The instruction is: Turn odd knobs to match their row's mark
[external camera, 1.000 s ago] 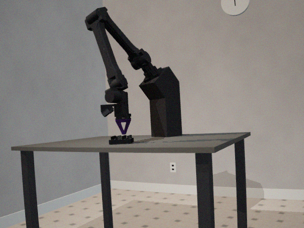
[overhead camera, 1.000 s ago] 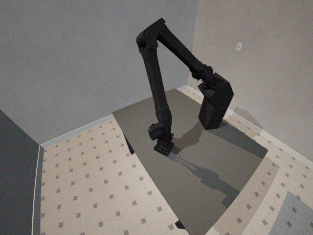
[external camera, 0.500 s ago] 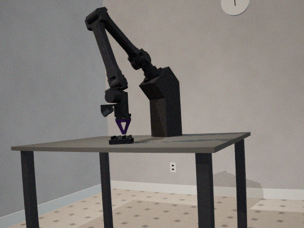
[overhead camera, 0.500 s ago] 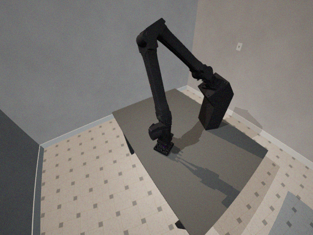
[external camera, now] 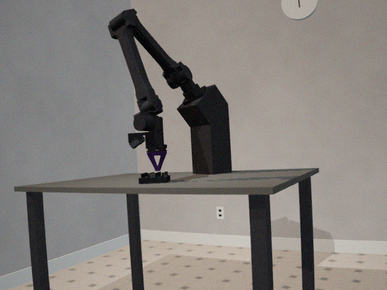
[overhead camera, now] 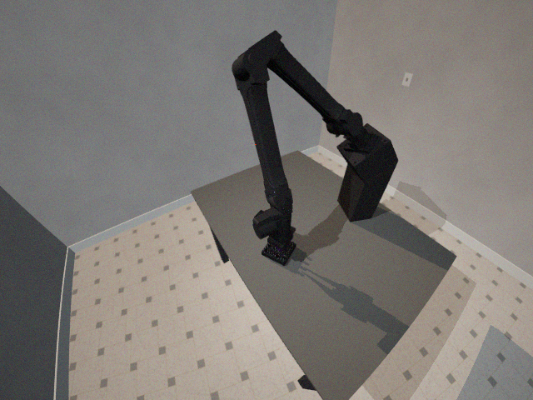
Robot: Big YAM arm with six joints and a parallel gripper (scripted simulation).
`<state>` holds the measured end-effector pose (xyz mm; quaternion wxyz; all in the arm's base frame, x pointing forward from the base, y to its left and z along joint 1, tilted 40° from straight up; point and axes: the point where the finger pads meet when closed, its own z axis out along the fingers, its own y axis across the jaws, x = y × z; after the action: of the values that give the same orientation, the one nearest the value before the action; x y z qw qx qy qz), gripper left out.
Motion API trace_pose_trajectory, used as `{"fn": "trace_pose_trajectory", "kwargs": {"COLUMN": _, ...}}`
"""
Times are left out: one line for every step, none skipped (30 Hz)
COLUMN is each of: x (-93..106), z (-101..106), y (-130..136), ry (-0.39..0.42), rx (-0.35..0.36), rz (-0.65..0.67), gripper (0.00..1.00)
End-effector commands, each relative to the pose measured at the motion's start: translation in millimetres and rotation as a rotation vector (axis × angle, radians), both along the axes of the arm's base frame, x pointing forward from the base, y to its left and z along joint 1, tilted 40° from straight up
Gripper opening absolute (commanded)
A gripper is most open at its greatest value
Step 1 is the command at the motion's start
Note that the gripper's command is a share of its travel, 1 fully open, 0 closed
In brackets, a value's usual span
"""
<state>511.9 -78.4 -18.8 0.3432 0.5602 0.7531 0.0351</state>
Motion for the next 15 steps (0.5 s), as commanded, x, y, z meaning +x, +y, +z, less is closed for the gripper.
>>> {"fn": "trace_pose_trajectory", "kwargs": {"x": -0.8, "z": -5.3, "y": 4.4, "ry": -0.002, "rx": 0.000, "rz": 0.001, "gripper": 0.19}}
{"fn": "trace_pose_trajectory", "kwargs": {"x": -0.8, "z": -5.3, "y": 4.4, "ry": -0.002, "rx": 0.000, "rz": 0.001, "gripper": 0.19}}
{"fn": "trace_pose_trajectory", "kwargs": {"x": -0.8, "z": -5.3, "y": 4.4, "ry": -0.002, "rx": 0.000, "rz": 0.001, "gripper": 0.19}}
{"fn": "trace_pose_trajectory", "kwargs": {"x": -0.8, "z": -5.3, "y": 4.4, "ry": -0.002, "rx": 0.000, "rz": 0.001, "gripper": 0.19}}
{"fn": "trace_pose_trajectory", "kwargs": {"x": -0.8, "z": -5.3, "y": 4.4, "ry": -0.002, "rx": 0.000, "rz": 0.001, "gripper": 0.19}}
{"fn": "trace_pose_trajectory", "kwargs": {"x": -0.8, "z": -5.3, "y": 4.4, "ry": -0.002, "rx": 0.000, "rz": 0.001, "gripper": 0.19}}
{"fn": "trace_pose_trajectory", "kwargs": {"x": -0.8, "z": -5.3, "y": 4.5, "ry": -0.002, "rx": 0.000, "rz": 0.001, "gripper": 0.19}}
{"fn": "trace_pose_trajectory", "kwargs": {"x": -1.0, "z": -5.4, "y": 4.8, "ry": -0.002, "rx": 0.000, "rz": 0.001, "gripper": 0.19}}
{"fn": "trace_pose_trajectory", "kwargs": {"x": -1.2, "z": -5.7, "y": 5.3, "ry": -0.001, "rx": 0.000, "rz": 0.001, "gripper": 0.19}}
{"fn": "trace_pose_trajectory", "kwargs": {"x": -1.5, "z": -6.0, "y": 5.9, "ry": -0.001, "rx": 0.000, "rz": 0.002, "gripper": 0.19}}
{"fn": "trace_pose_trajectory", "kwargs": {"x": -2.0, "z": -6.4, "y": 6.8, "ry": 0.000, "rx": 0.000, "rz": 0.003, "gripper": 0.19}}
{"fn": "trace_pose_trajectory", "kwargs": {"x": -2.1, "z": -6.6, "y": 7.8, "ry": 0.000, "rx": 0.001, "rz": 0.005, "gripper": 0.19}}
{"fn": "trace_pose_trajectory", "kwargs": {"x": -1.9, "z": -6.6, "y": 8.9, "ry": 0.000, "rx": 0.001, "rz": 0.006, "gripper": 0.19}}
{"fn": "trace_pose_trajectory", "kwargs": {"x": -1.4, "z": -6.5, "y": 9.5, "ry": -0.001, "rx": 0.001, "rz": 0.007, "gripper": 0.19}}
{"fn": "trace_pose_trajectory", "kwargs": {"x": -1.0, "z": -6.2, "y": 9.6, "ry": -0.002, "rx": 0.000, "rz": 0.007, "gripper": 0.19}}
